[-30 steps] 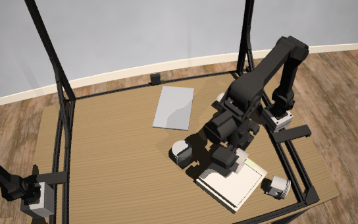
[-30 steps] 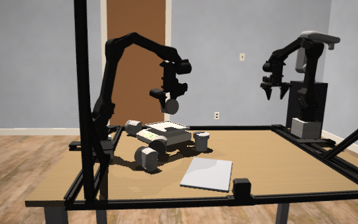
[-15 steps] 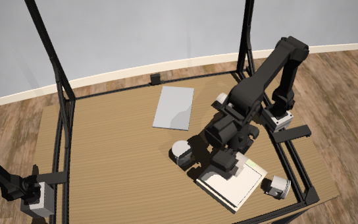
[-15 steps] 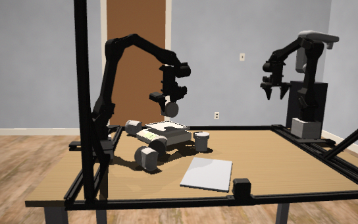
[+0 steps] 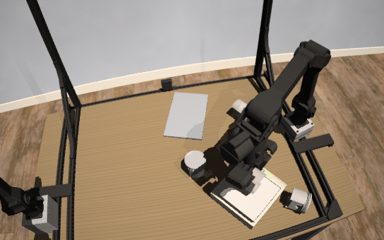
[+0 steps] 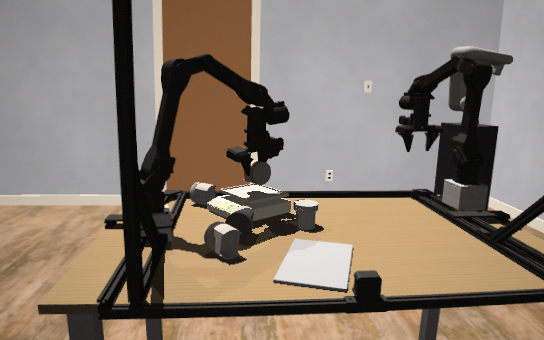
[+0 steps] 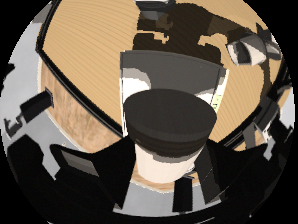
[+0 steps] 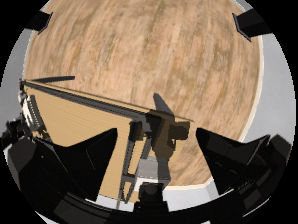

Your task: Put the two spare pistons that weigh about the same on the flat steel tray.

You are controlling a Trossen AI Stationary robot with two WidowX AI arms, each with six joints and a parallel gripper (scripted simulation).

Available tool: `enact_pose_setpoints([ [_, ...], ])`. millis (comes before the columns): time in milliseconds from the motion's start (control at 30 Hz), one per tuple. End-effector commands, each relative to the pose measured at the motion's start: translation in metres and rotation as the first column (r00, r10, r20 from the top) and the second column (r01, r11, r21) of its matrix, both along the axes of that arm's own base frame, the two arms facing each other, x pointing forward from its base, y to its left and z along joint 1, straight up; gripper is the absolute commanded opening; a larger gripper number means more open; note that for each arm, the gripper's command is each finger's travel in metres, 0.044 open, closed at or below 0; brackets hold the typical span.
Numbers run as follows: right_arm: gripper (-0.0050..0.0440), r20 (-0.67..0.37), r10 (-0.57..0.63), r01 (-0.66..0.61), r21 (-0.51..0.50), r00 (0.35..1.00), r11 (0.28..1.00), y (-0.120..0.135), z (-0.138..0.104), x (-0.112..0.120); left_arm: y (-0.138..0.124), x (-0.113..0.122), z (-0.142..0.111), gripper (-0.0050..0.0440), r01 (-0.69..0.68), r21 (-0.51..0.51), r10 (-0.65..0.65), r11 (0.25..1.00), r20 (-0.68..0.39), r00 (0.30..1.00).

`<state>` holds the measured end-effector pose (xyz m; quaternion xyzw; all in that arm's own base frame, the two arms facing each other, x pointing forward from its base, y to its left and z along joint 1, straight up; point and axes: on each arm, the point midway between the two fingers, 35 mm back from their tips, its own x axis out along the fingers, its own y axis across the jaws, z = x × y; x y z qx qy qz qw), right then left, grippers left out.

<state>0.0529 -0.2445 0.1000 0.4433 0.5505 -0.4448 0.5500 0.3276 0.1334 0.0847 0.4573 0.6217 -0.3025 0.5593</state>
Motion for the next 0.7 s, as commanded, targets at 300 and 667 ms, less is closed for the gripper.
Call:
enact_pose_setpoints([
  [300, 0.0440, 0.002, 0.002, -0.002, 0.001, 1.000, 1.000, 0.000, 0.000, 0.000, 0.004, -0.001, -0.019, 0.0158, 0.000, 0.003, 0.000, 1.000, -0.007, 1.000],
  [667, 0.0440, 0.002, 0.002, -0.002, 0.001, 1.000, 1.000, 0.000, 0.000, 0.000, 0.007, -0.001, -0.030, 0.0158, 0.000, 0.003, 0.000, 1.000, -0.007, 1.000],
])
